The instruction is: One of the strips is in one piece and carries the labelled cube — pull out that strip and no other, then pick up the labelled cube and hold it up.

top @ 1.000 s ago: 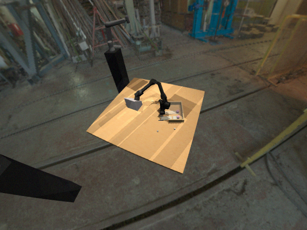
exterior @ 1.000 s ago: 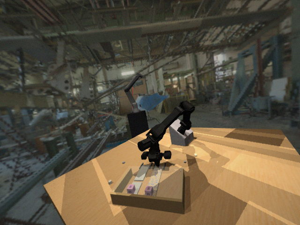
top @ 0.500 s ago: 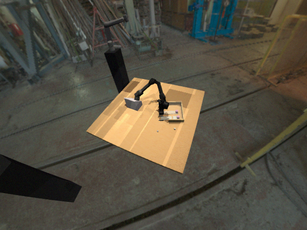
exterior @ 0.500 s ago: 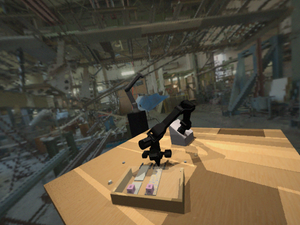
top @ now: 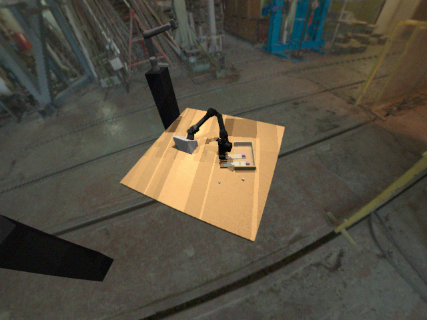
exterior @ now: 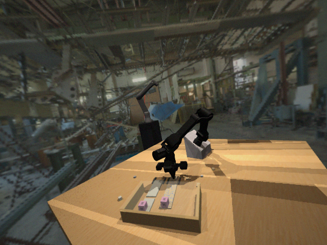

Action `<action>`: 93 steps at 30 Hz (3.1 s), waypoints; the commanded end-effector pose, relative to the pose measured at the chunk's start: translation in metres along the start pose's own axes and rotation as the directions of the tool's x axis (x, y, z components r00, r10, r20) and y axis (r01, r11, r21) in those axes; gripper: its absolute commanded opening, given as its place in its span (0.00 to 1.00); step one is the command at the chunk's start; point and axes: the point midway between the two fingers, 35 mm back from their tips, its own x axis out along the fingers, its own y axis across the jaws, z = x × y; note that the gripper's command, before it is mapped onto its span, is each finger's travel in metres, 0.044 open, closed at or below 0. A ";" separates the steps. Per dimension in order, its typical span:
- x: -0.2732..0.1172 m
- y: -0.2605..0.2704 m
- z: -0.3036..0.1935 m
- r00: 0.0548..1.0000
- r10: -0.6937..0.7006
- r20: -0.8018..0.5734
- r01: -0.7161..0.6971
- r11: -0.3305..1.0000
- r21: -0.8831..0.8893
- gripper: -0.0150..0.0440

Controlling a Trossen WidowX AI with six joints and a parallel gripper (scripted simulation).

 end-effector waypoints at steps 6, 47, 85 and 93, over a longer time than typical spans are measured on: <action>0.003 0.001 -0.021 1.000 0.003 -0.015 -0.003 1.000 0.009 0.25; 0.003 0.003 -0.085 1.000 0.003 -0.018 -0.003 1.000 0.011 0.25; 0.002 0.005 -0.143 1.000 0.002 -0.021 -0.002 1.000 0.013 0.25; 0.002 0.006 -0.150 1.000 0.002 -0.021 -0.002 1.000 0.013 0.25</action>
